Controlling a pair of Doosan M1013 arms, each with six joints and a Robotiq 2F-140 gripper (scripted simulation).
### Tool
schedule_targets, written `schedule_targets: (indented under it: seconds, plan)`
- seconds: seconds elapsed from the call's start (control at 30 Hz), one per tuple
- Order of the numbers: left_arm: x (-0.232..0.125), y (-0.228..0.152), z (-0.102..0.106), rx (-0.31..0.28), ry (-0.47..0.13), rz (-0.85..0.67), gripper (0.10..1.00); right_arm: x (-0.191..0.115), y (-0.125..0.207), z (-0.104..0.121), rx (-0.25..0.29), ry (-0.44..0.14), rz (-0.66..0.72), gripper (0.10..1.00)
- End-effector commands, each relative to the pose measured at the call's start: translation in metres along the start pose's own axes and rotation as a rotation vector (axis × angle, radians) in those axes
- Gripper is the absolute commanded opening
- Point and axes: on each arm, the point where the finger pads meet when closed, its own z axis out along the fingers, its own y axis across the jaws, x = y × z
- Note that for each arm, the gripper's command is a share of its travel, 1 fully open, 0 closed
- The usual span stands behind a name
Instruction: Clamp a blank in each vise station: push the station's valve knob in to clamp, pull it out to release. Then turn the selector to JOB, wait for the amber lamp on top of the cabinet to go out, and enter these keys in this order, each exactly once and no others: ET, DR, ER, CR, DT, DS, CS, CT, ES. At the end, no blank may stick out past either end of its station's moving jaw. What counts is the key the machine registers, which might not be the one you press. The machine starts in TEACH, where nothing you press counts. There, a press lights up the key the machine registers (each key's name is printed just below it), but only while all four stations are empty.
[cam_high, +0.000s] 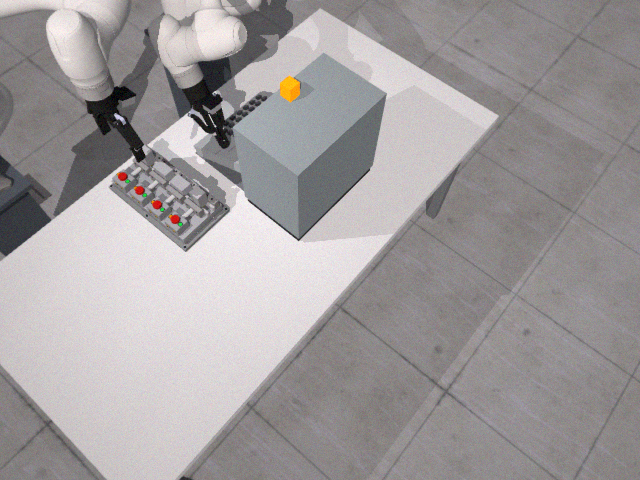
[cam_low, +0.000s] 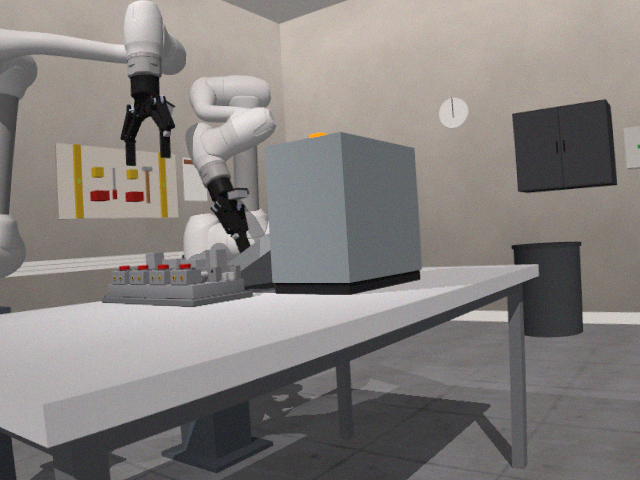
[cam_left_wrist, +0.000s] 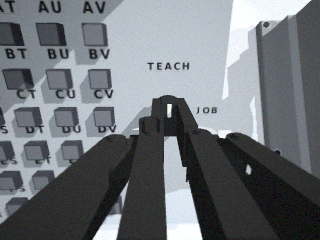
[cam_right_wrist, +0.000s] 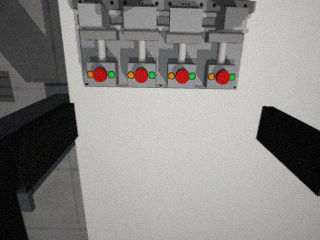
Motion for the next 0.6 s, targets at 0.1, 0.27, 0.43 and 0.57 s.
schedule_targets:
  seconds: [0.1,0.27,0.43,0.57]
  plan:
    - [0.0006,0.0002,-0.0005,0.0,0.001,0.0,0.099,0.0002,0.0001,-0.001,-0.001,0.001,0.0,1.0]
    - [0.0006,0.0002,-0.0005,0.0,0.001,0.001,0.099,0.0002,0.0001,-0.001,-0.001,0.001,0.0,1.0]
    - [0.0006,0.0002,-0.0005,0.0,0.001,0.01,0.099,0.0002,0.0001,-0.001,-0.001,0.001,0.0,1.0]
    - [0.0006,0.0002,-0.0005,0.0,0.001,0.019,0.099,0.0002,0.0001,-0.001,-0.001,0.001,0.0,1.0]
